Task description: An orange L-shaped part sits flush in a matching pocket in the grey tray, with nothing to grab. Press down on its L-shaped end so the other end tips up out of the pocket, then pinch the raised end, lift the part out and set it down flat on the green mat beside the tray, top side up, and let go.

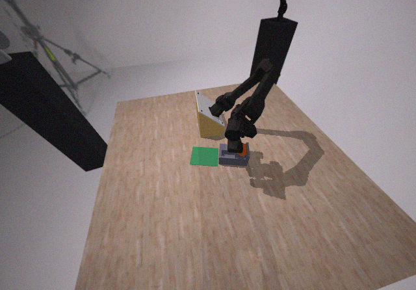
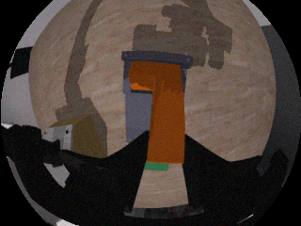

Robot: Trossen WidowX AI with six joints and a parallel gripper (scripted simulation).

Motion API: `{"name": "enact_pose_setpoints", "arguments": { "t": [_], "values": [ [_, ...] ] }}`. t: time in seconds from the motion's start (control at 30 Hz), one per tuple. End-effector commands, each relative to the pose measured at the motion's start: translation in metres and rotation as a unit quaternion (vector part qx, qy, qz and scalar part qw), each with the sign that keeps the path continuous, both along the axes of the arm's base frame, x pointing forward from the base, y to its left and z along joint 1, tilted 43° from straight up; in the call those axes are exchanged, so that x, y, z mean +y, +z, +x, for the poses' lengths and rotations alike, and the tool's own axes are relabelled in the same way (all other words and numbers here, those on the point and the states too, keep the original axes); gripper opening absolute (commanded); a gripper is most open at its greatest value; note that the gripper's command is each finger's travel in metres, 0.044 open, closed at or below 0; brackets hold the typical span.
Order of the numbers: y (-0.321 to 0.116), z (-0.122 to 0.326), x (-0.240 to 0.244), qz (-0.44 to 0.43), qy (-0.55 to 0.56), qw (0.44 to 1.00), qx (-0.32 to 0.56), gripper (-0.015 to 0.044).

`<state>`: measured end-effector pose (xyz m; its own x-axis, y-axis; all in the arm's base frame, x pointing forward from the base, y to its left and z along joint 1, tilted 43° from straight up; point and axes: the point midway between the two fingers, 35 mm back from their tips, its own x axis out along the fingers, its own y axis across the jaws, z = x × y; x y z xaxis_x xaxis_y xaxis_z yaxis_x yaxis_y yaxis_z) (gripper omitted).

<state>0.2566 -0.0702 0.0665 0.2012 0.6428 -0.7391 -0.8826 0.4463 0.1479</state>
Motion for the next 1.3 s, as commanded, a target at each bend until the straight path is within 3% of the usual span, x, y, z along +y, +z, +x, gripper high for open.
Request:
{"name": "enact_pose_setpoints", "arguments": {
  "t": [0.0, 0.63, 1.27],
  "values": [
    [0.005, -0.001, -0.005, -0.002, 0.000, 1.000, -0.002, 0.0000],
    [0.018, -0.005, -0.017, -0.002, 0.000, 1.000, -0.002, 0.0000],
    [-0.046, -0.050, -0.071, -0.004, 0.000, 1.000, -0.001, 0.0000]
  ]
}}
